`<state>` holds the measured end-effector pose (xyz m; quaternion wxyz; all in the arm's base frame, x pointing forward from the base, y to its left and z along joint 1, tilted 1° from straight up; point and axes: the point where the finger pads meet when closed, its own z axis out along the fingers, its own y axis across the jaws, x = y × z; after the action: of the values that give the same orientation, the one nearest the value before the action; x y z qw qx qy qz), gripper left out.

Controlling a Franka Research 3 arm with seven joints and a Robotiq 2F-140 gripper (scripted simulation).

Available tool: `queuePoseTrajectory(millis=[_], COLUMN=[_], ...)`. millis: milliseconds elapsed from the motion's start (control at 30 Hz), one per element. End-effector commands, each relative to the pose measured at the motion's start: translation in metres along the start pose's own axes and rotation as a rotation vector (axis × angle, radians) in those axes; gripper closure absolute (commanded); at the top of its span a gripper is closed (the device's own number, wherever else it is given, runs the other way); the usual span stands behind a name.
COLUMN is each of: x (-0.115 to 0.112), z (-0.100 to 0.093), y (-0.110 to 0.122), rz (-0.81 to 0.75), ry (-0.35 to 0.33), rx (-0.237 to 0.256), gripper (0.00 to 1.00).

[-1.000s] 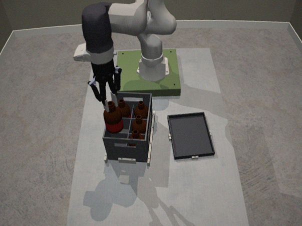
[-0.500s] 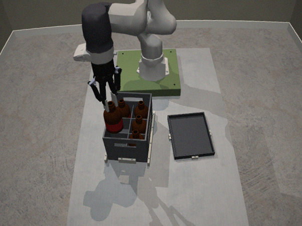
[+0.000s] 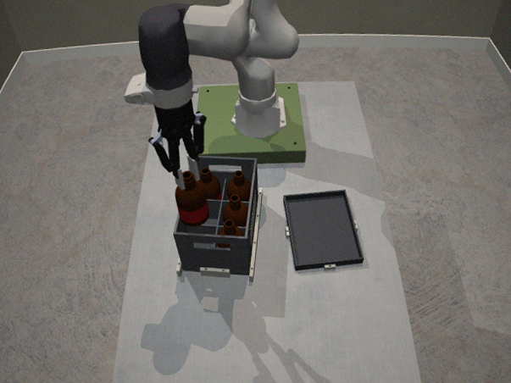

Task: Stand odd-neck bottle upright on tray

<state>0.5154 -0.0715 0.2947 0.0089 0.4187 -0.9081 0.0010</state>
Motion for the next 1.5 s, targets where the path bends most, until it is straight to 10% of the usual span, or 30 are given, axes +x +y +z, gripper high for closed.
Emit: queuePoseTrajectory(millis=[0, 1467], x=[-0.002, -0.011], z=[-0.003, -0.003], y=[0.001, 0.020], rz=[0.002, 0.002], ry=[-0.002, -0.002], rx=[0.005, 0.005], gripper=[0.90, 0.90])
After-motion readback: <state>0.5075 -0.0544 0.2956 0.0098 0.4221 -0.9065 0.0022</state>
